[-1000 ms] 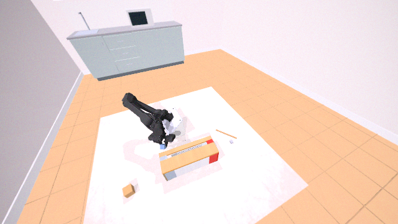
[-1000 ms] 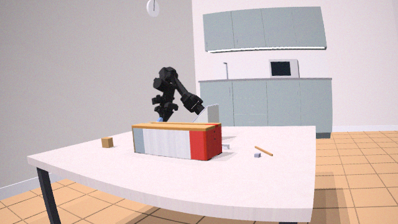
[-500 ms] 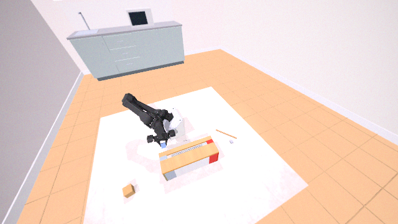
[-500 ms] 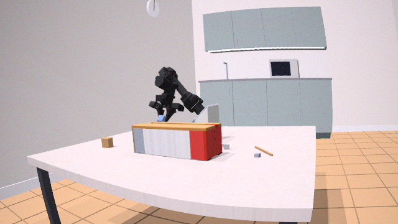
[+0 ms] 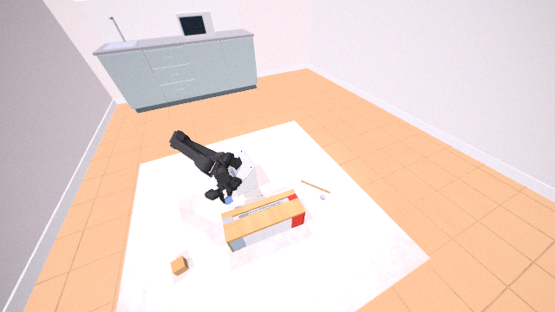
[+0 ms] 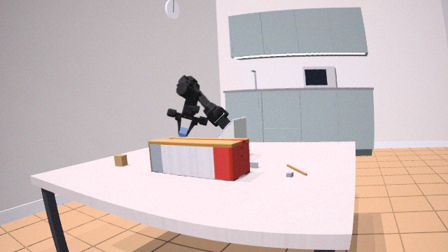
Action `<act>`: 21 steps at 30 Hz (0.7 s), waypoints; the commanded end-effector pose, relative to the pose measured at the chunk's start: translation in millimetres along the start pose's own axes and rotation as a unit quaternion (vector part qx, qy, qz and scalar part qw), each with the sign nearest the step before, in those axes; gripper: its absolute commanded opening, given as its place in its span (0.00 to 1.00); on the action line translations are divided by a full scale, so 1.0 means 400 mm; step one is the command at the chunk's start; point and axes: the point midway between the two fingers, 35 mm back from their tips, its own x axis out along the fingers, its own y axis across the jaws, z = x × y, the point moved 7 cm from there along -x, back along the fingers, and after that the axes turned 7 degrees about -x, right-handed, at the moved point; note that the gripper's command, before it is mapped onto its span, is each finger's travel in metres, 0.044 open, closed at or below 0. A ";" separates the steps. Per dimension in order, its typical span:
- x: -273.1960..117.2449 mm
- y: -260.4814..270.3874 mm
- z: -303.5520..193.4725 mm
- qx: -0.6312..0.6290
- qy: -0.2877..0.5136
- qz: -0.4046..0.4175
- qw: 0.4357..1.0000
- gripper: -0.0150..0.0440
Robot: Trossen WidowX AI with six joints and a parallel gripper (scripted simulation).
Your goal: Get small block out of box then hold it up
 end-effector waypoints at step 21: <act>-0.045 -0.009 -0.004 -0.453 0.019 -0.022 0.891 0.25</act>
